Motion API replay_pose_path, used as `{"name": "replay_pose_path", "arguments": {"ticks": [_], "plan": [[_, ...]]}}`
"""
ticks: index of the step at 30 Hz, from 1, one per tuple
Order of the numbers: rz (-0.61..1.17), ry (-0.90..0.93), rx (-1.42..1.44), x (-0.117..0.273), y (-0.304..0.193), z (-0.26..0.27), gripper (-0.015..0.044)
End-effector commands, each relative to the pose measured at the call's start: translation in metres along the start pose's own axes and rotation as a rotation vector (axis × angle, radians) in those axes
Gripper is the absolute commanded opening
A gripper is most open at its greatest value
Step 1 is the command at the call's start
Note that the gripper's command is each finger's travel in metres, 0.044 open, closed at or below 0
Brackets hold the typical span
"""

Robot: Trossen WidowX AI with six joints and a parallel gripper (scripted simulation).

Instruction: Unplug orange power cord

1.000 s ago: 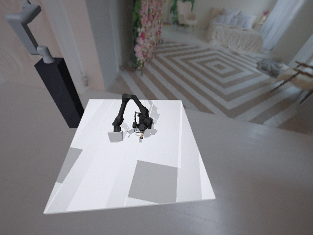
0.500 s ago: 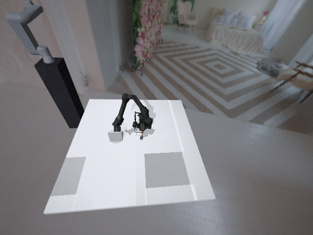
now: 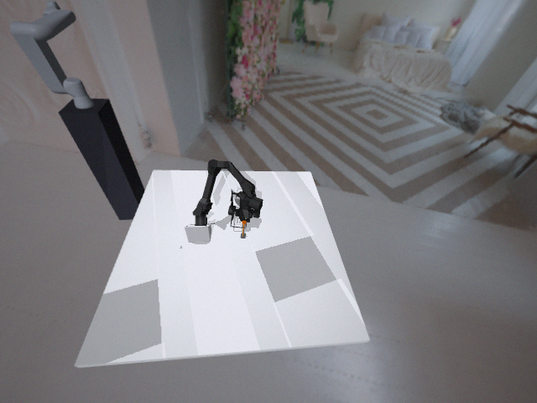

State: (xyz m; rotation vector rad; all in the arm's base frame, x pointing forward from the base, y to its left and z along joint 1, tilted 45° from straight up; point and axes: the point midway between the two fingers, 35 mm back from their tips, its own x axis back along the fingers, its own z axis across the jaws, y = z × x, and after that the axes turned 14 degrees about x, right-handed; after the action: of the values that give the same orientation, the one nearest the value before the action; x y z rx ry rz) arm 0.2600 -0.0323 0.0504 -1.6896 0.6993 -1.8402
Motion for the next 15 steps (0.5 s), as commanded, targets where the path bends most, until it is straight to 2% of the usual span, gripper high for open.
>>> {"name": "replay_pose_path", "arguments": {"ticks": [1, 15], "plan": [[0.001, 0.004, 0.002, 0.001, -0.008, 0.001, 0.016], [0.001, 0.004, 0.003, -0.011, -0.008, 0.001, 0.016]]}}
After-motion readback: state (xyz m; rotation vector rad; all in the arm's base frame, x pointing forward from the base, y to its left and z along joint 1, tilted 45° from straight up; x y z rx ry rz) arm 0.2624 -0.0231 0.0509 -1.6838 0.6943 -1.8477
